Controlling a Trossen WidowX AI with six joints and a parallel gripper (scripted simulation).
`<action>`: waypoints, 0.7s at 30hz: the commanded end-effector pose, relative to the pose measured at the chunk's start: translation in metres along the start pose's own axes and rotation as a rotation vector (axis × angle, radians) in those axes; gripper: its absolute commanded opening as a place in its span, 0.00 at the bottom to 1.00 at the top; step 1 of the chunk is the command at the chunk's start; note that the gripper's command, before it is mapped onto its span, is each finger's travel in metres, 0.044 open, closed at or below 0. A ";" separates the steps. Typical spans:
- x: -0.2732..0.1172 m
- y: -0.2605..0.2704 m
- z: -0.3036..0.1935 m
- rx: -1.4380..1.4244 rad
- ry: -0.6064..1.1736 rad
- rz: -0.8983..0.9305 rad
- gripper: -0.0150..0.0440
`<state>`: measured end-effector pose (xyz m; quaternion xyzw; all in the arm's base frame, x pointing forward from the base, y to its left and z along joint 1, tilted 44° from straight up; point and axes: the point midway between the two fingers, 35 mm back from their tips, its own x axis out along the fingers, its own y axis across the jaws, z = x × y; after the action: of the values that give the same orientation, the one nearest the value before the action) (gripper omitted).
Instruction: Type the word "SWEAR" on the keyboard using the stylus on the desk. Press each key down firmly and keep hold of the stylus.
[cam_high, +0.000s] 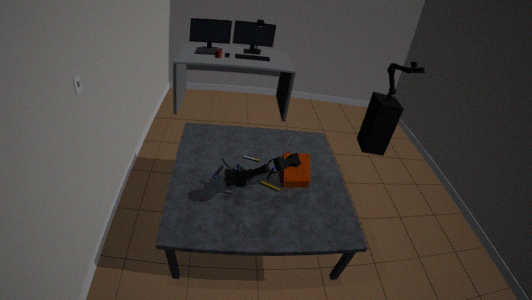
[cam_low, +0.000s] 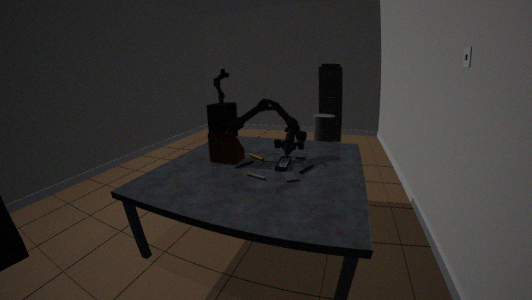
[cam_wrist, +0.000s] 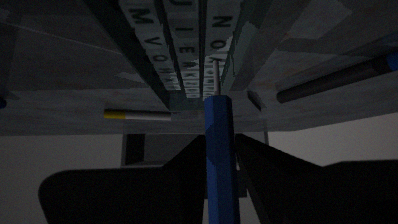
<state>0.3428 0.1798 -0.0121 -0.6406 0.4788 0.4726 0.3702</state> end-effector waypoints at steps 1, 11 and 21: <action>0.001 0.000 0.002 0.005 -0.001 0.000 0.39; 0.002 0.000 0.002 0.005 -0.001 0.000 0.39; -0.008 0.000 -0.015 0.005 0.000 0.000 0.39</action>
<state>0.3431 0.1760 -0.0102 -0.6393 0.4811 0.4725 0.3696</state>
